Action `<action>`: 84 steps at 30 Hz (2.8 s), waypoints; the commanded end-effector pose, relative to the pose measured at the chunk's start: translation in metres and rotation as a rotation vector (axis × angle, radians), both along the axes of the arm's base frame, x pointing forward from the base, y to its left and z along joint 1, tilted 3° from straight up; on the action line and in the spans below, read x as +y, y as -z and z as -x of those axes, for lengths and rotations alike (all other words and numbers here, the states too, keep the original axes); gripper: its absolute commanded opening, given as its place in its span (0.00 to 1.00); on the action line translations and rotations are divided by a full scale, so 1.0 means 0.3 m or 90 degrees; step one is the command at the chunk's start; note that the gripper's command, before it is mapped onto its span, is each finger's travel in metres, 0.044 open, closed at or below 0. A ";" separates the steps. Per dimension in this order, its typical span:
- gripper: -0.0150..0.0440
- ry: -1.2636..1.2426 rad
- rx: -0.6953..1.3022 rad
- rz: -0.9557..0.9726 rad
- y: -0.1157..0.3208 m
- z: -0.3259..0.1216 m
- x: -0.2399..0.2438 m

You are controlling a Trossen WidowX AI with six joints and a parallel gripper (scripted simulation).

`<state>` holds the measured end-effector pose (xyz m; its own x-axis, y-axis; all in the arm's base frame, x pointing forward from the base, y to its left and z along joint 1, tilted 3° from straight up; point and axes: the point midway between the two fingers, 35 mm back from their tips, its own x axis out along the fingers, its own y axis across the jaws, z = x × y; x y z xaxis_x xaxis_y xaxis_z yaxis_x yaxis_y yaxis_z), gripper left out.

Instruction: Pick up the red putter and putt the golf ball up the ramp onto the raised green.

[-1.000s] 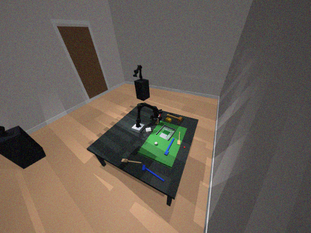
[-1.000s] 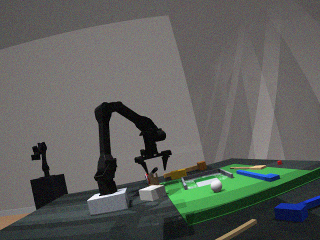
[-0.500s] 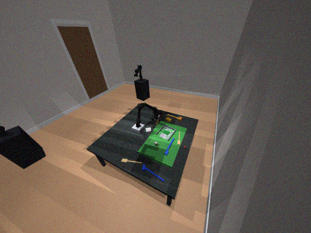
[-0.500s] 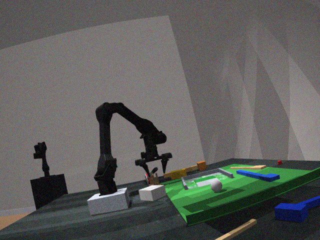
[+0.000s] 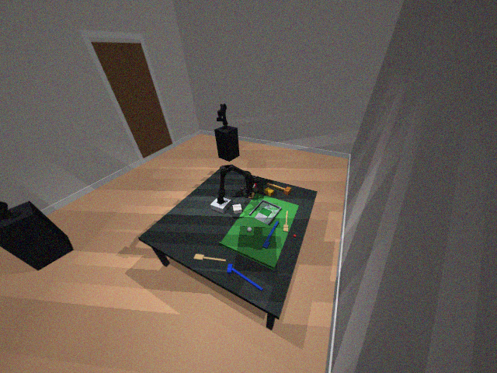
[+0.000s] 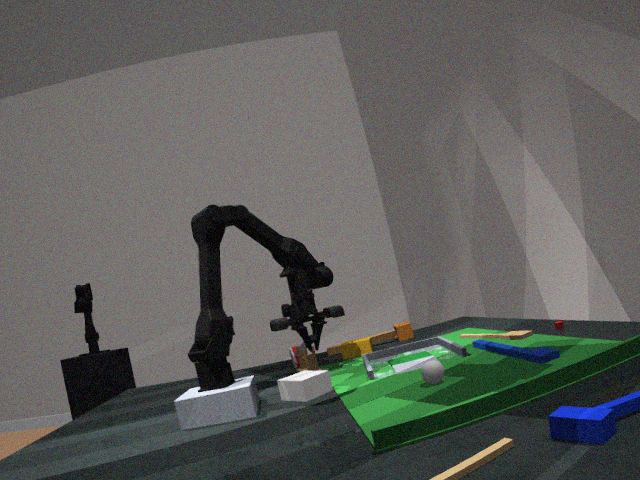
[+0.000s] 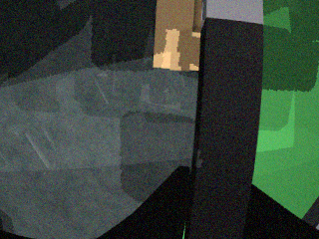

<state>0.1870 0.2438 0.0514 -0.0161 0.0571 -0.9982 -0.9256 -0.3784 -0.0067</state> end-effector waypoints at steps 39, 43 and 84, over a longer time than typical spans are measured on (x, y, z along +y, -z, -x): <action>0.25 0.127 -0.006 0.009 -0.304 -0.109 -0.140; 0.25 0.184 -0.005 0.007 -0.299 -0.147 -0.191; 0.25 0.766 0.014 0.027 -0.252 -0.308 -0.845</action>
